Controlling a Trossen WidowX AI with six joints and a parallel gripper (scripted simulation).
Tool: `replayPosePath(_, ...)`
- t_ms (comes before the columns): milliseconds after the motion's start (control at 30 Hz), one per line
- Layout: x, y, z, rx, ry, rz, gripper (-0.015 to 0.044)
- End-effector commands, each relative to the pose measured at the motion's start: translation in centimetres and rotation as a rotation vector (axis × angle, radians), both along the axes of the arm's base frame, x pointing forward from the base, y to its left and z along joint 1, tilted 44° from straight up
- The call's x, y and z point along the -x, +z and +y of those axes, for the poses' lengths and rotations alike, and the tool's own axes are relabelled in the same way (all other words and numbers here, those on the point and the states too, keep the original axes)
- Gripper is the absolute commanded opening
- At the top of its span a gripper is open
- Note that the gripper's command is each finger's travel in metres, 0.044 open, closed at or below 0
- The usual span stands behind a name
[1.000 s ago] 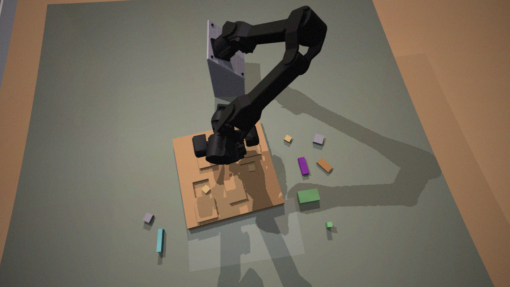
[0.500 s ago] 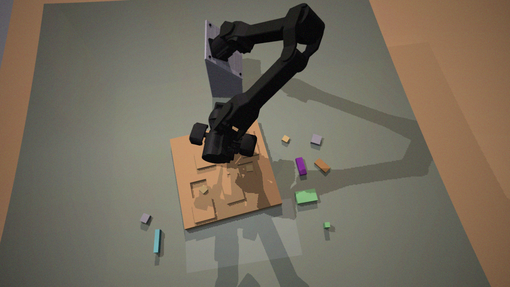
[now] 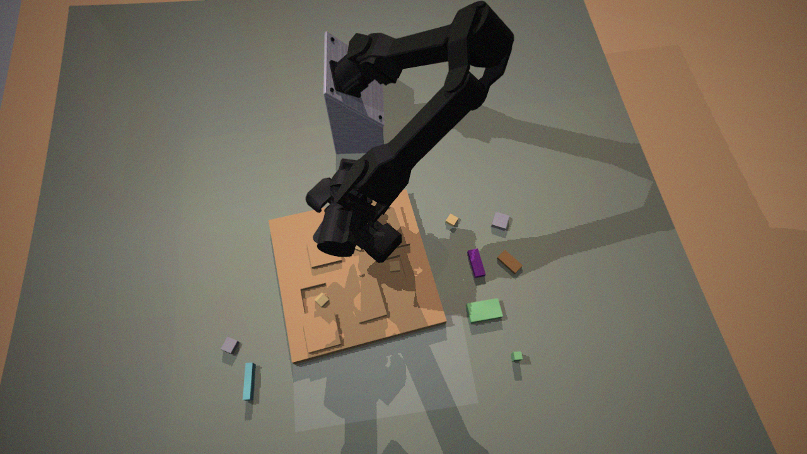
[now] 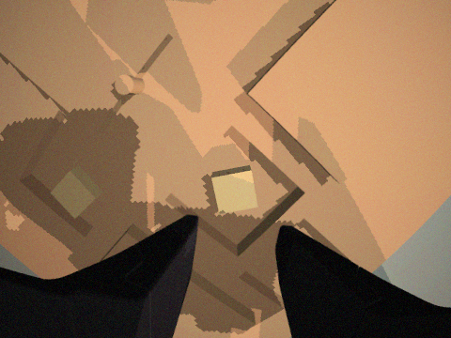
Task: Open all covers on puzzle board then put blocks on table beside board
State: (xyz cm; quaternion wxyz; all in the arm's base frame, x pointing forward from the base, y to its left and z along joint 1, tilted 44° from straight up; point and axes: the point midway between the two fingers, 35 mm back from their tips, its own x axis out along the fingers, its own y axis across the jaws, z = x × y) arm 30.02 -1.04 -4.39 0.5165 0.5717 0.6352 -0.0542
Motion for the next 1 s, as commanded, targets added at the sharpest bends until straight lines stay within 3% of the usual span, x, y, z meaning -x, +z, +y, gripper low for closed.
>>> replayPosePath(0,0.1,0.1,-0.2,-0.019,-0.093,0.089,0.0144)
replayPosePath(967,0.4,1.2,-1.1,-0.190,-0.749,0.700,0.0144)
